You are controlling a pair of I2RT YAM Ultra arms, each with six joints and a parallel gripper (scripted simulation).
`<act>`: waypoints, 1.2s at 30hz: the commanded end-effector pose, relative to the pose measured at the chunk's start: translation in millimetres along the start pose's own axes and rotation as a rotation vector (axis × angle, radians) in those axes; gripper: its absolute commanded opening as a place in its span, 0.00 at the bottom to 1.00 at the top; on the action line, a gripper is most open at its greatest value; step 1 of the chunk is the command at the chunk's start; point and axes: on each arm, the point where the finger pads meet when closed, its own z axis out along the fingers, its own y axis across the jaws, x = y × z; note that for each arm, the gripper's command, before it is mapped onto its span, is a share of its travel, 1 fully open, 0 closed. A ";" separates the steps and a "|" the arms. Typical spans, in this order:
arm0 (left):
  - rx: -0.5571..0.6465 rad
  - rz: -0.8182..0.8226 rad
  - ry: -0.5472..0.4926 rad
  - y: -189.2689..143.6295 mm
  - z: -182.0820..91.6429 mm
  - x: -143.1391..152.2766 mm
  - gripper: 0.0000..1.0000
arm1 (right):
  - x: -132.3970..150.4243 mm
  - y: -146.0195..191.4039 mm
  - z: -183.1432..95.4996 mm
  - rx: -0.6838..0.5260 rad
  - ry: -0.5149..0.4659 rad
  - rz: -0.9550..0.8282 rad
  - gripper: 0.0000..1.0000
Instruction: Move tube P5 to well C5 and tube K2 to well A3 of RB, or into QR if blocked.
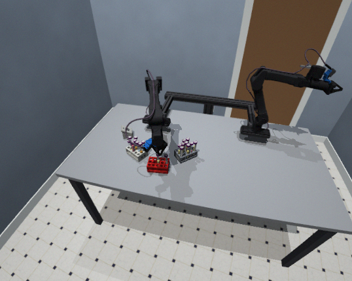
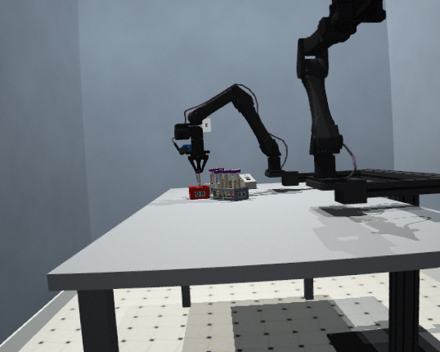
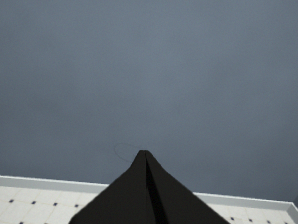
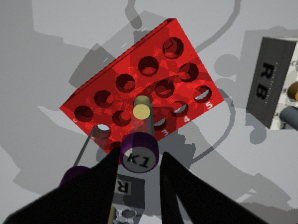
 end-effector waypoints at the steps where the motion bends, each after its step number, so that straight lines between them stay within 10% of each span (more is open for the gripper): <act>1: 0.001 0.006 -0.059 1.5 -10.7 -26.5 0.00 | -3.2 1.7 -5.2 -0.015 -0.012 0.001 0.30; 36: 0.001 0.006 -0.059 1.5 -10.7 -26.5 0.00 | -3.1 -3.5 -78.7 -0.011 -0.015 0.003 0.30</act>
